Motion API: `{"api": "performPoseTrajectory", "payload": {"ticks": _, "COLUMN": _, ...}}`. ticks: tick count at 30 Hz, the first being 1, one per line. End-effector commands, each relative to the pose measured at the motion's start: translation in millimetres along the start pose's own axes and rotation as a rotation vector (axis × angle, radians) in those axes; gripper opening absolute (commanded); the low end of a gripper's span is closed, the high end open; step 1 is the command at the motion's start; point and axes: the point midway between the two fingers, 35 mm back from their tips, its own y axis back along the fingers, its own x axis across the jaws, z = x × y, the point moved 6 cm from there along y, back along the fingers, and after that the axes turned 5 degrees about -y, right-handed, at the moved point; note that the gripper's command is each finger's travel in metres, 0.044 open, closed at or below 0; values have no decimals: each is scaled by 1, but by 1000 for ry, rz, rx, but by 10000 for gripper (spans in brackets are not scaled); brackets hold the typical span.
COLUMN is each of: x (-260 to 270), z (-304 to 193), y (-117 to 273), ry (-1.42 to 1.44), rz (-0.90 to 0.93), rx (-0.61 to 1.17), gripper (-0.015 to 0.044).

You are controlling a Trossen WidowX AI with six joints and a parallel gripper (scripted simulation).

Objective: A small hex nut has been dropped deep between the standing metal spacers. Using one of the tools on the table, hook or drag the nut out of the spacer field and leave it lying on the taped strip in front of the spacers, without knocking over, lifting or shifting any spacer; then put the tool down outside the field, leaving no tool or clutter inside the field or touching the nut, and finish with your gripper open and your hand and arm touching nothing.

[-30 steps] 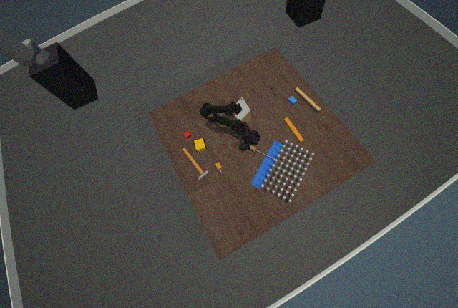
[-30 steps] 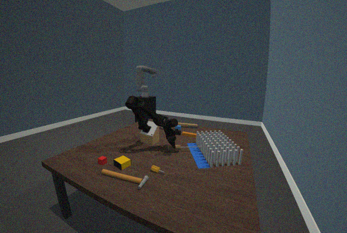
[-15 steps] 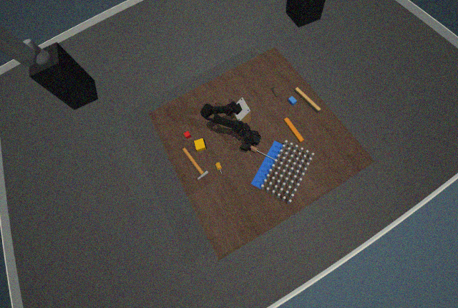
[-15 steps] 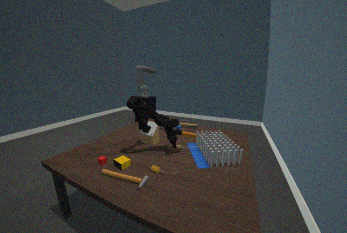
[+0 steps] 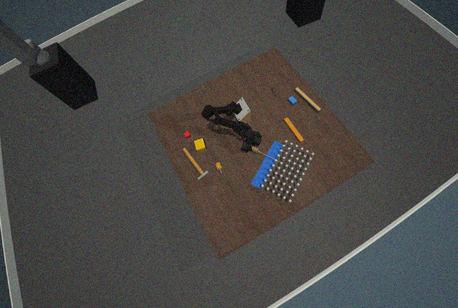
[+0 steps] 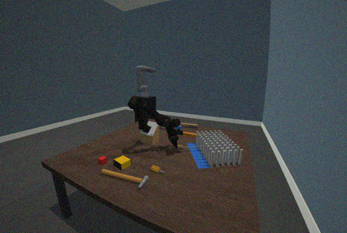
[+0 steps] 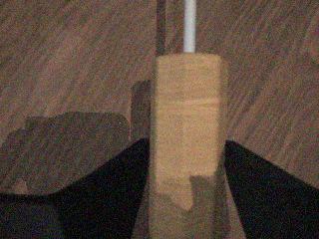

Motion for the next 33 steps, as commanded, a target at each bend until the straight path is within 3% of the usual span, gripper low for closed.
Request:
{"api": "performPoseTrajectory", "payload": {"ticks": 1, "x": -2, "z": 4, "y": 0, "ry": -9, "rz": -7, "rx": -7, "gripper": 0}}
{"api": "performPoseTrajectory", "payload": {"ticks": 33, "x": 0, "z": 22, "y": -6, "ry": -9, "rz": -7, "rx": -8, "gripper": 0}}
